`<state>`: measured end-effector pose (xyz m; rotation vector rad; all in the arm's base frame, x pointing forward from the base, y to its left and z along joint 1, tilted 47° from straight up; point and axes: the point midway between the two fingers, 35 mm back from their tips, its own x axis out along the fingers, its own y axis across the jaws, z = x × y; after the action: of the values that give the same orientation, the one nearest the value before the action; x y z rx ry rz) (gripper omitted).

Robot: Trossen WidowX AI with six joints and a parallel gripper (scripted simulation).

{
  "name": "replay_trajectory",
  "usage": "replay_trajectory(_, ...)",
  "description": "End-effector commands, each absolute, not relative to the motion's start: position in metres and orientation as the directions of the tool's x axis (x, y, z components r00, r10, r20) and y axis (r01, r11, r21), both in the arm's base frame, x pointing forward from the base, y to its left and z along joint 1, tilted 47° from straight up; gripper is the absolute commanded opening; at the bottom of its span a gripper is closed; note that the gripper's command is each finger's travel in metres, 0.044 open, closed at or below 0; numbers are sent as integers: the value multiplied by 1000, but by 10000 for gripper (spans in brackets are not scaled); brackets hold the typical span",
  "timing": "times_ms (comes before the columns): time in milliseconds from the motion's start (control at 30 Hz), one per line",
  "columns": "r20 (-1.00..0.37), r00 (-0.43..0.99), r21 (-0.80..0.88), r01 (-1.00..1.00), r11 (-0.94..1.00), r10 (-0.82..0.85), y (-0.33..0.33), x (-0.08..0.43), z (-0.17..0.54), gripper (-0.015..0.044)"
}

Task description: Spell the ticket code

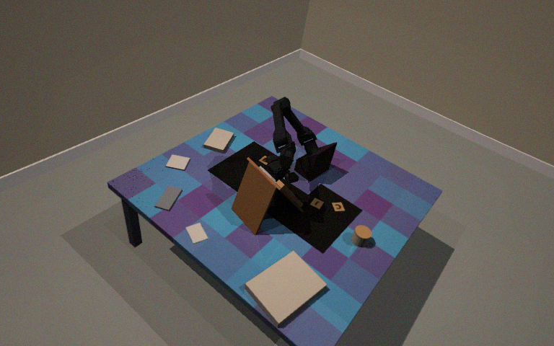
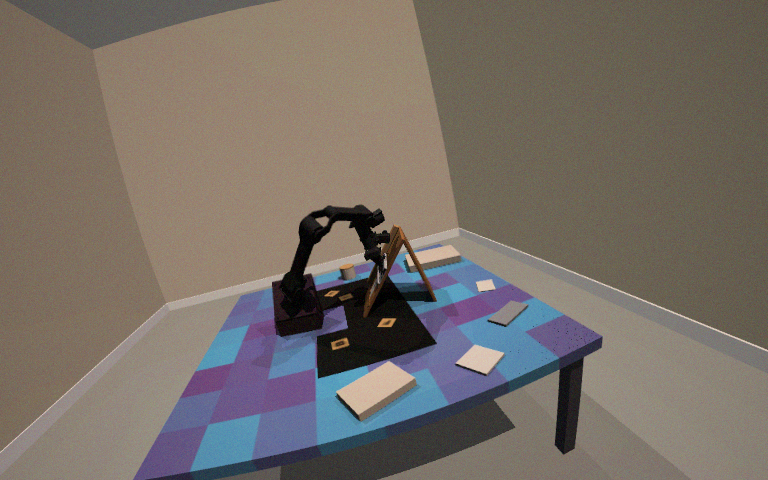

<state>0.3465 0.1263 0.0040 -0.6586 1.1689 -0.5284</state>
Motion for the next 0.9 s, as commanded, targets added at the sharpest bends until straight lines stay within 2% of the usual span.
replay_trajectory(0,-656,315,-714,36,699,-686,127,346,4,0)
replay_trajectory(867,-656,315,-714,36,699,-686,134,346,-3,0)
